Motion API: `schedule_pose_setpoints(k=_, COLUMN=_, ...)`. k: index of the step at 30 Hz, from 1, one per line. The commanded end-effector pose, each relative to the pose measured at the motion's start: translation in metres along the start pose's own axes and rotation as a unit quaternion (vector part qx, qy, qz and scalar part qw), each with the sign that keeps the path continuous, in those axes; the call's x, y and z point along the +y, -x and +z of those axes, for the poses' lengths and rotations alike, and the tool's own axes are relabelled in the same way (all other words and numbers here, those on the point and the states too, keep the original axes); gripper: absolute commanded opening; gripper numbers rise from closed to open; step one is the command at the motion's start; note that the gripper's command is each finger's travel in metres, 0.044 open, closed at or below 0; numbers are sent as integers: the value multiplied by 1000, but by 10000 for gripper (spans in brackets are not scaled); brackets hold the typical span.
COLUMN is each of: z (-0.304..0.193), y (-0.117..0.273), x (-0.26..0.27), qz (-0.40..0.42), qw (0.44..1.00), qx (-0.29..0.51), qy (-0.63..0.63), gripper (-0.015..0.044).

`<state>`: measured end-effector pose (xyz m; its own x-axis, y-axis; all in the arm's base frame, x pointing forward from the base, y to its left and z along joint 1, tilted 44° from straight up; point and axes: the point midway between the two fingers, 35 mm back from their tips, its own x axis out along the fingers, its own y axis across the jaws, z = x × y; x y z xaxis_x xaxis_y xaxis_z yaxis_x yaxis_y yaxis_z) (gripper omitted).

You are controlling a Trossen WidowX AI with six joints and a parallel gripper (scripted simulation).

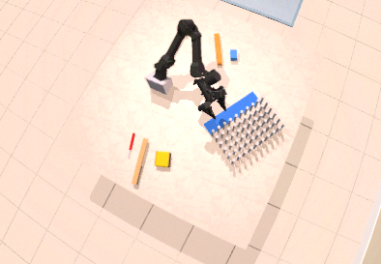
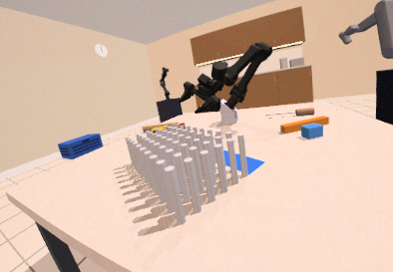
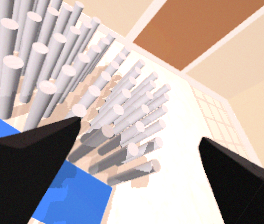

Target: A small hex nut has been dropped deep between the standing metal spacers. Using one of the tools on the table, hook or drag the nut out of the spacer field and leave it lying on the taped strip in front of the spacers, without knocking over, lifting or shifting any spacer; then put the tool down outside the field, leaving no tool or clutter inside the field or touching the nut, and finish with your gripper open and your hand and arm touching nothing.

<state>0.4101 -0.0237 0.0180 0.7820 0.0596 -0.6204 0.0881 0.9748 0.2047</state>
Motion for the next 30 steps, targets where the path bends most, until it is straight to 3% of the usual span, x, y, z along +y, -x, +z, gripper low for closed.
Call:
schedule_pose_setpoints(k=1, z=16, y=25, x=66, qz=115, qw=991, qx=-60, qy=12, gripper=440)
schedule_pose_setpoints(k=30, z=18, y=30, x=76, qz=133, qw=989, qx=-68, qy=14, gripper=440)
